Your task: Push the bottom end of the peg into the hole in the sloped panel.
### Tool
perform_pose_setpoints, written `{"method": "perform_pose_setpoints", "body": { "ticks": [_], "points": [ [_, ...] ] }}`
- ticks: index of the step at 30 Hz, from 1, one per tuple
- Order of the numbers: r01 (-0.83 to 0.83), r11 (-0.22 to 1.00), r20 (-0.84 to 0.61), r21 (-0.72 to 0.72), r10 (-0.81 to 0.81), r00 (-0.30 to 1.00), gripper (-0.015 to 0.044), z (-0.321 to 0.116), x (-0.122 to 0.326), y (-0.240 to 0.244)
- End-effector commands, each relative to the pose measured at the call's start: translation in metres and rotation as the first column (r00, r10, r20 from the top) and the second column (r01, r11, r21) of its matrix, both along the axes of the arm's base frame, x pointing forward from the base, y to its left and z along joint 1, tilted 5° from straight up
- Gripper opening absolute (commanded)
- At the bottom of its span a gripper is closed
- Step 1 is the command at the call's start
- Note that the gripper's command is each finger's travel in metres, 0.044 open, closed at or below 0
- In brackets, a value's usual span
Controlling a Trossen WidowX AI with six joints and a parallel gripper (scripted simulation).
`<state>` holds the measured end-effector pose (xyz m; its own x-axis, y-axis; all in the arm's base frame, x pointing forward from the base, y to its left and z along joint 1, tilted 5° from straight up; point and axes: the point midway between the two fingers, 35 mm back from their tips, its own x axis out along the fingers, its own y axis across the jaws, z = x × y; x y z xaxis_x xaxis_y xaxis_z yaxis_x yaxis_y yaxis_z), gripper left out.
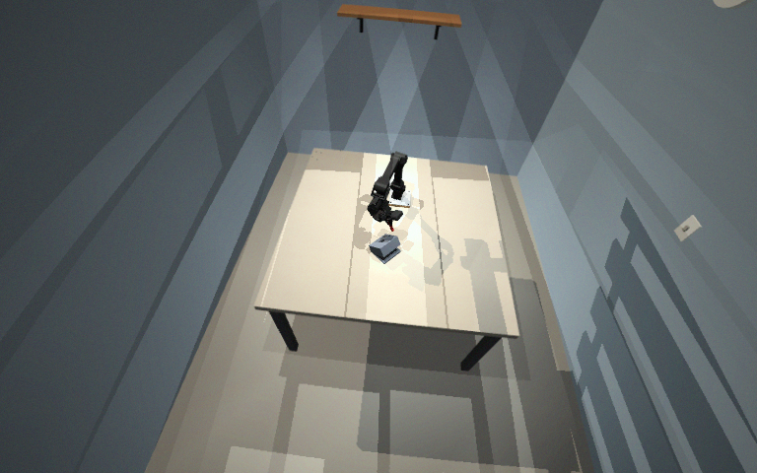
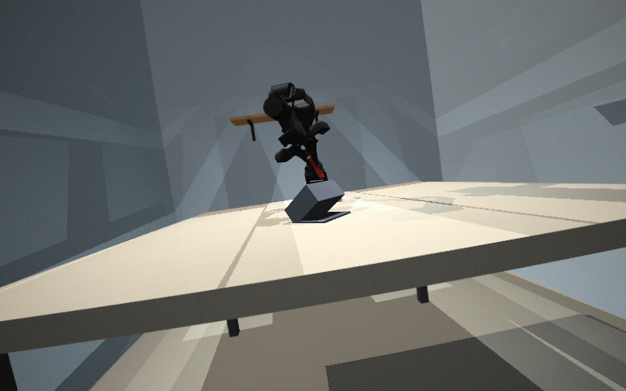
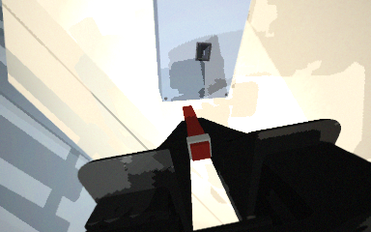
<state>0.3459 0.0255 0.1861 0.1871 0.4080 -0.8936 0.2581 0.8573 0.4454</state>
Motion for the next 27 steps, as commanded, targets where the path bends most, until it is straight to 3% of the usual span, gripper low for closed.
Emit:
{"method": "perform_pose_setpoints", "body": {
  "ticks": [1, 27],
  "points": [
    [0.010, 1.000, 0.004, 0.017, -0.010, 1.000, 0.0000, 0.001, 0.001, -0.005],
    [0.094, 0.991, 0.041, 0.093, -0.098, 0.994, 0.0000, 0.010, 0.007, -0.040]
  ]
}}
